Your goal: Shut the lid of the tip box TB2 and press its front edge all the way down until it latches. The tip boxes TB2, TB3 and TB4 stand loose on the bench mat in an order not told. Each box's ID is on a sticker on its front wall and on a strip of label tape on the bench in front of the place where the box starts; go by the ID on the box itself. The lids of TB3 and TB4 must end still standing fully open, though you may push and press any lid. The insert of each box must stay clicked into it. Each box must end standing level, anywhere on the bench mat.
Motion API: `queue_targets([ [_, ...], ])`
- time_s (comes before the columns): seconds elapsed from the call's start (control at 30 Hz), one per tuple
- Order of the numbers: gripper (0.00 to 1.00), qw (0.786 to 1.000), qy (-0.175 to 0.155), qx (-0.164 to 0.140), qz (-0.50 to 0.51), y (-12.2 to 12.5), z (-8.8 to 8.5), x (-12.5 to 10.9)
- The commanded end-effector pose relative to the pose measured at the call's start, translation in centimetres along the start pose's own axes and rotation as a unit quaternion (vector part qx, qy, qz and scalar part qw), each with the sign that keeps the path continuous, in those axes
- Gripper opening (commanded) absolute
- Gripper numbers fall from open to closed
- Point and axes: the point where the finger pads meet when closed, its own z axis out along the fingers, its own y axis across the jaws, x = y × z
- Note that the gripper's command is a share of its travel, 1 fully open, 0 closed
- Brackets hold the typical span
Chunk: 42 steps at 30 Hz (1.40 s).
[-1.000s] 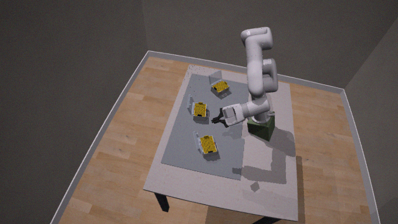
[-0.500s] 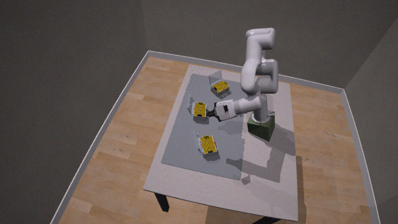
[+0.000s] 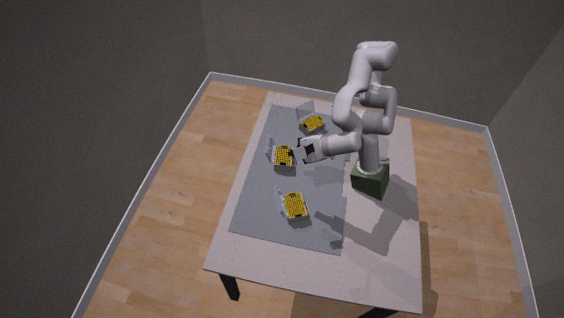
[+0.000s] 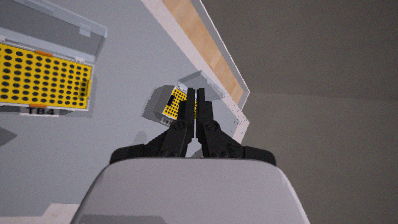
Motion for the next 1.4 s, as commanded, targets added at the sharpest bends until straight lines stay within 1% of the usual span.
queue_targets([
  [0.0, 0.0, 1.0, -0.006, 0.0, -0.003, 0.5, 0.5, -0.5],
  [0.07, 0.0, 0.999, -0.035, -0.003, -0.019, 1.0, 0.9, -1.2],
  [0.1, 0.0, 0.999, -0.04, -0.003, -0.022, 1.3, 1.2, -1.5],
  [0.17, 0.0, 0.999, -0.04, -0.003, -0.022, 1.7, 1.5, -2.0],
  [0.23, 0.0, 0.997, -0.069, -0.004, -0.038, 2.2, 1.9, -2.8],
  [0.33, 0.0, 0.996, -0.074, -0.004, -0.041, 2.8, 2.4, -3.6],
  [0.4, 0.0, 0.993, -0.103, -0.003, -0.056, 3.3, 2.7, -4.4],
  [0.47, 0.0, 0.993, -0.107, -0.002, -0.058, 3.8, 3.1, -5.2],
  [0.57, 0.0, 0.993, -0.107, -0.002, -0.058, 3.8, 3.1, -5.3],
  [0.63, 0.0, 0.988, -0.136, 0.002, -0.073, 4.3, 3.4, -6.1],
  [0.7, 0.0, 0.987, -0.139, 0.002, -0.074, 4.8, 3.7, -6.9],
  [0.77, 0.0, 0.982, -0.168, 0.008, -0.089, 5.3, 3.9, -7.8],
  [0.83, 0.0, 0.981, -0.17, 0.008, -0.09, 5.7, 4.2, -8.6],
  [0.87, 0.0, 0.981, -0.17, 0.008, -0.09, 5.8, 4.2, -8.6],
  [0.93, 0.0, 0.974, -0.198, 0.017, -0.104, 6.2, 4.3, -9.5],
  [1.0, 0.0, 0.974, -0.199, 0.017, -0.104, 6.6, 4.5, -10.3],
  [1.07, 0.0, 0.966, -0.227, 0.028, -0.118, 7.1, 4.6, -11.2],
  [1.13, 0.0, 0.966, -0.227, 0.028, -0.118, 7.1, 4.6, -11.2],
  [1.17, 0.0, 0.966, -0.227, 0.028, -0.118, 7.3, 4.7, -11.7],
  [1.23, 0.0, 0.958, -0.254, 0.04, -0.13, 7.7, 4.7, -12.6],
  [1.33, 0.0, 0.958, -0.254, 0.04, -0.13, 8.3, 4.8, -13.7],
  [1.37, 0.0, 0.953, -0.267, 0.047, -0.136, 8.5, 4.8, -14.1],
])
